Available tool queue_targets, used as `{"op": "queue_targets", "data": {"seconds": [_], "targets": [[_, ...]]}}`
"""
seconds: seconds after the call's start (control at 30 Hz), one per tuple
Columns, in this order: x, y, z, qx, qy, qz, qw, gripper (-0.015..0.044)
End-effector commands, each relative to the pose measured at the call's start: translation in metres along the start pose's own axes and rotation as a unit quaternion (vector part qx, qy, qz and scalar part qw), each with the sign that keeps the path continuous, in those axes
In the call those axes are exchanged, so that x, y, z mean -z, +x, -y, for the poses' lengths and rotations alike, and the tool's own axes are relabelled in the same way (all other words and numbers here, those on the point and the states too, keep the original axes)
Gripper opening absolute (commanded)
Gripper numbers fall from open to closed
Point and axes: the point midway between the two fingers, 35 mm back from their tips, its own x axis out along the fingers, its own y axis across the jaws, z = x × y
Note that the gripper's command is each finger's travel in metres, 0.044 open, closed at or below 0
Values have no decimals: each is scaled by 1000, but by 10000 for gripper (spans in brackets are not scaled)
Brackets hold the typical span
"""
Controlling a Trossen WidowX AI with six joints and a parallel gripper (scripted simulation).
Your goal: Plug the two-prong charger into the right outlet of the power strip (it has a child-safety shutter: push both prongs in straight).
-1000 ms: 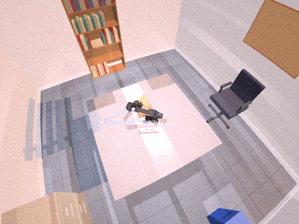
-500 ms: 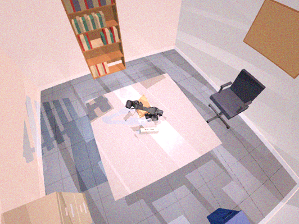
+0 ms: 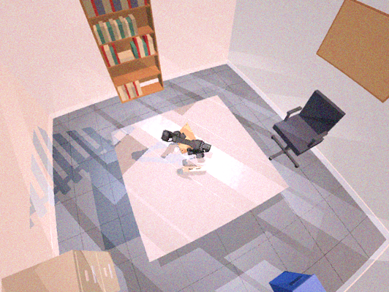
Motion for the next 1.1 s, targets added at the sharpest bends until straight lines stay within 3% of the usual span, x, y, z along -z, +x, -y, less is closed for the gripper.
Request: {"op": "queue_targets", "data": {"seconds": [0.0,1.07], "targets": [[-2,6,10,2,5,-1,1000,0],[-15,36,68,2,59,1,998,0]]}}
